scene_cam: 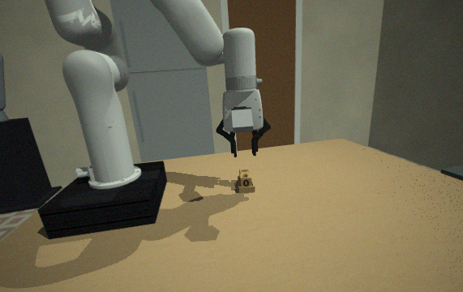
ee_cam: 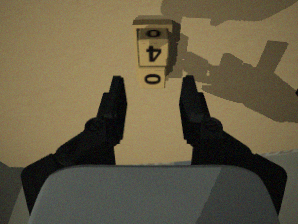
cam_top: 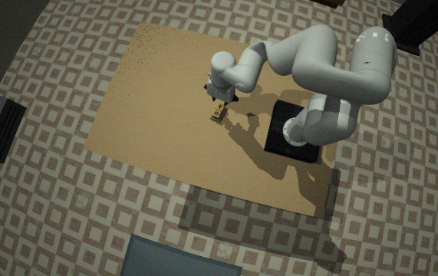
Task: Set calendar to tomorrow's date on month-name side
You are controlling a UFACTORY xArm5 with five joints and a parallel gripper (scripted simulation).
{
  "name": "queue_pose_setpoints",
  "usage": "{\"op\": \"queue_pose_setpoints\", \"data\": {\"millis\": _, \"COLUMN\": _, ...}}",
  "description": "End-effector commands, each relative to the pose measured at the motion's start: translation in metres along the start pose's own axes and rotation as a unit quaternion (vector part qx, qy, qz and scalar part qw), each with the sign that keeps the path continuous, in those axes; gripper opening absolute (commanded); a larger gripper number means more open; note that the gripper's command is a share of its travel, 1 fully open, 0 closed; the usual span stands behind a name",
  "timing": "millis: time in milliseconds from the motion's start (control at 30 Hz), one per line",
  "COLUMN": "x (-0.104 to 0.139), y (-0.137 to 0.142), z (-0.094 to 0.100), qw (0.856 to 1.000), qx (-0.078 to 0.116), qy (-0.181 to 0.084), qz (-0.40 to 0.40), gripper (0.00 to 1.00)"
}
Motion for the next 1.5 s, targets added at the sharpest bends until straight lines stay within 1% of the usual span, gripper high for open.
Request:
{"op": "queue_pose_setpoints", "data": {"millis": 0, "x": 0.0, "y": 0.0, "z": 0.007, "qw": 1.0, "qx": 0.0, "qy": 0.0, "qz": 0.0, "gripper": 0.49}}
{"op": "queue_pose_setpoints", "data": {"millis": 33, "x": 0.0, "y": 0.0, "z": 0.007, "qw": 1.0, "qx": 0.0, "qy": 0.0, "qz": 0.0, "gripper": 0.49}}
{"op": "queue_pose_setpoints", "data": {"millis": 67, "x": 0.0, "y": 0.0, "z": 0.007, "qw": 1.0, "qx": 0.0, "qy": 0.0, "qz": 0.0, "gripper": 1.0}}
{"op": "queue_pose_setpoints", "data": {"millis": 800, "x": 0.0, "y": 0.0, "z": 0.007, "qw": 1.0, "qx": 0.0, "qy": 0.0, "qz": 0.0, "gripper": 1.0}}
{"op": "queue_pose_setpoints", "data": {"millis": 933, "x": 0.0, "y": 0.0, "z": 0.009, "qw": 1.0, "qx": 0.0, "qy": 0.0, "qz": 0.0, "gripper": 1.0}}
{"op": "queue_pose_setpoints", "data": {"millis": 1067, "x": 0.0, "y": 0.0, "z": 0.018, "qw": 1.0, "qx": 0.0, "qy": 0.0, "qz": 0.0, "gripper": 1.0}}
{"op": "queue_pose_setpoints", "data": {"millis": 1267, "x": 0.0, "y": 0.0, "z": 0.041, "qw": 1.0, "qx": 0.0, "qy": 0.0, "qz": 0.0, "gripper": 1.0}}
{"op": "queue_pose_setpoints", "data": {"millis": 1333, "x": 0.0, "y": 0.0, "z": 0.041, "qw": 1.0, "qx": 0.0, "qy": 0.0, "qz": 0.0, "gripper": 1.0}}
{"op": "queue_pose_setpoints", "data": {"millis": 1467, "x": 0.0, "y": 0.0, "z": 0.058, "qw": 1.0, "qx": 0.0, "qy": 0.0, "qz": 0.0, "gripper": 1.0}}
Point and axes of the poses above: the point where the finger pads meet when closed, its own z axis back along the fingers, its own y axis across the jaws, x = y × z, the point moved 3 cm from there along z, back along the fingers, and after that the axes turned 8 degrees about -z, right-handed, at the moved point
